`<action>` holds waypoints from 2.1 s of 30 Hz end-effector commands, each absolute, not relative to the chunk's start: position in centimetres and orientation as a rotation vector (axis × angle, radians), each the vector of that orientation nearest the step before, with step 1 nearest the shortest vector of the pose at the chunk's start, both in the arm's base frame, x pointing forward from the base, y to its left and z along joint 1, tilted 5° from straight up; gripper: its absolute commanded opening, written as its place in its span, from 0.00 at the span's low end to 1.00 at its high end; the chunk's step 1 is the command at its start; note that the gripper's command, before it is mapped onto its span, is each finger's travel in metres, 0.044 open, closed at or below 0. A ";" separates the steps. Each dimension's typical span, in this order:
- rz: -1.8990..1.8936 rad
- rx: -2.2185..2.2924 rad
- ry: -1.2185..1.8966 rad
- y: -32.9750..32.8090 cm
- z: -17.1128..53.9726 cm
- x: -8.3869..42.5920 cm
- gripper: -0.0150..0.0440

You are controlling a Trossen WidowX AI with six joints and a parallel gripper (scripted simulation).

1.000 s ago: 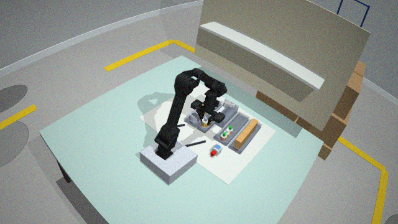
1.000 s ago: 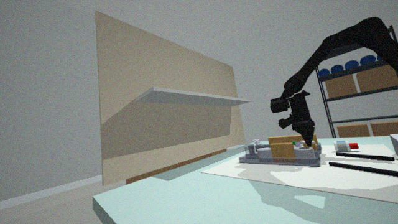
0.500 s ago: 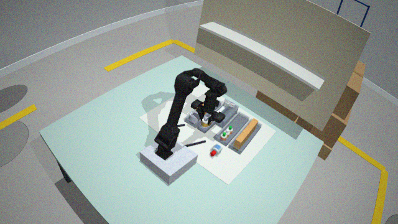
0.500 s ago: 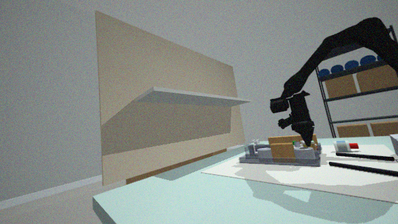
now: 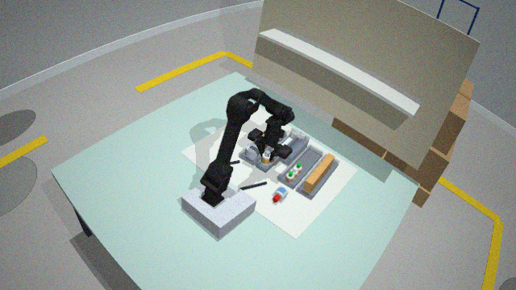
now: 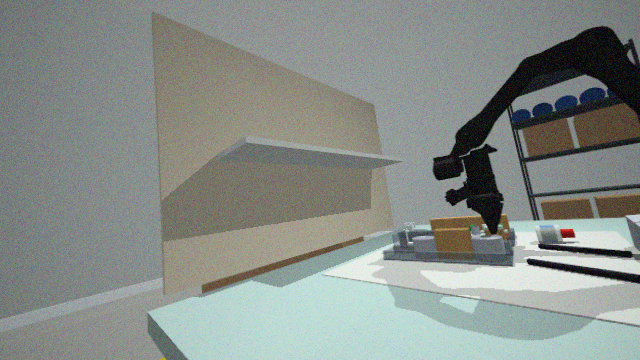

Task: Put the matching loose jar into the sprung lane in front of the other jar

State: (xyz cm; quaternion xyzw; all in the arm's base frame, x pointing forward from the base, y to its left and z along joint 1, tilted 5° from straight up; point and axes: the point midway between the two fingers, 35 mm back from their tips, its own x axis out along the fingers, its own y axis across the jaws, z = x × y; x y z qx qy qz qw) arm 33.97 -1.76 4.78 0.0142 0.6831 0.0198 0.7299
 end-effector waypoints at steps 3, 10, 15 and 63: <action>0.040 0.035 1.477 -1.8 5.1 34.7 0.25; 0.040 0.035 1.477 -1.8 4.9 34.7 0.25; 0.040 0.035 1.477 -1.7 4.7 34.8 0.25; 0.040 0.035 1.477 -1.7 2.8 34.7 0.25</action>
